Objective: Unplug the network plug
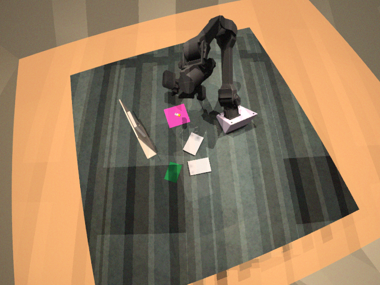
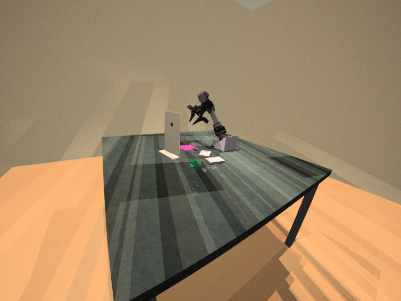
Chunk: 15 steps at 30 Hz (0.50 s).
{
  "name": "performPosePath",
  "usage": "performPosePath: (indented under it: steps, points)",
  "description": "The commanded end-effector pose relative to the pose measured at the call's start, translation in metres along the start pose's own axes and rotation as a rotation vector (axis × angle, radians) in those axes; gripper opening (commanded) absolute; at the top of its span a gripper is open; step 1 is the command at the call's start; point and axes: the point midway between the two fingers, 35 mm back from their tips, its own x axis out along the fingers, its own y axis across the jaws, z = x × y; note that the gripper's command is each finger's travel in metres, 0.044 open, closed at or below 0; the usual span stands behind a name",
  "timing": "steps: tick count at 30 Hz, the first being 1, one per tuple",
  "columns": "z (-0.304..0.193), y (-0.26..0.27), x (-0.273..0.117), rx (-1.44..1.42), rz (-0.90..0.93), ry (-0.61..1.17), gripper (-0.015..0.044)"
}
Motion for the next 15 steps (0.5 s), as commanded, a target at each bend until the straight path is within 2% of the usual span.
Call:
performPosePath:
  steps: [1,9,15]
  points:
    - [0.001,0.008,-0.012,-0.014,0.007,0.008,0.0156]
    - [0.004,0.017,-0.028,-0.041,0.019,0.010,0.0156]
    - [0.004,0.017,-0.028,-0.041,0.019,0.010,0.0314]
